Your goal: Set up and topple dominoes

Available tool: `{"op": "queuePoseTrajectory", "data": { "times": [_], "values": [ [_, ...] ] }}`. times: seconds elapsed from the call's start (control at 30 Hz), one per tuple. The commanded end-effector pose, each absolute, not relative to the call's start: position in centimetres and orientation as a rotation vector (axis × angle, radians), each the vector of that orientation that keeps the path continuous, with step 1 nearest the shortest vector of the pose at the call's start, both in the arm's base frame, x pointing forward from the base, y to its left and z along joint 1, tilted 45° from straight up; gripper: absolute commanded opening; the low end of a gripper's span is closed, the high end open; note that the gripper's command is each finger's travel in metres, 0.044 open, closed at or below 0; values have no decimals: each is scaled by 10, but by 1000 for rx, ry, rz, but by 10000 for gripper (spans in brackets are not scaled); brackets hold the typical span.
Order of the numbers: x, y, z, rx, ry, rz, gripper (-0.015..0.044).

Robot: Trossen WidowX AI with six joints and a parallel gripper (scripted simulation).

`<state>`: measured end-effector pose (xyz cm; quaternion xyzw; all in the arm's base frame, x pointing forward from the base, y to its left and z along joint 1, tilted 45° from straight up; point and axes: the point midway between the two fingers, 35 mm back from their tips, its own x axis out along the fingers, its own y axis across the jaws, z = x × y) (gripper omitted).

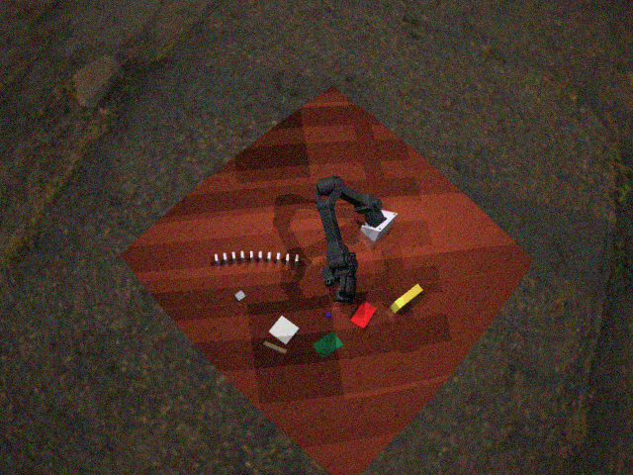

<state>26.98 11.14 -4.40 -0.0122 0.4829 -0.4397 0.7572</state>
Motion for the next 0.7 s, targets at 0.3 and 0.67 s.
{"op": "queuePoseTrajectory", "data": {
  "times": [0.3,0.67],
  "values": [
    [271,101,-54,-38,1051,-961,335],
    [271,101,-54,-38,1051,-961,107]
  ]
}}
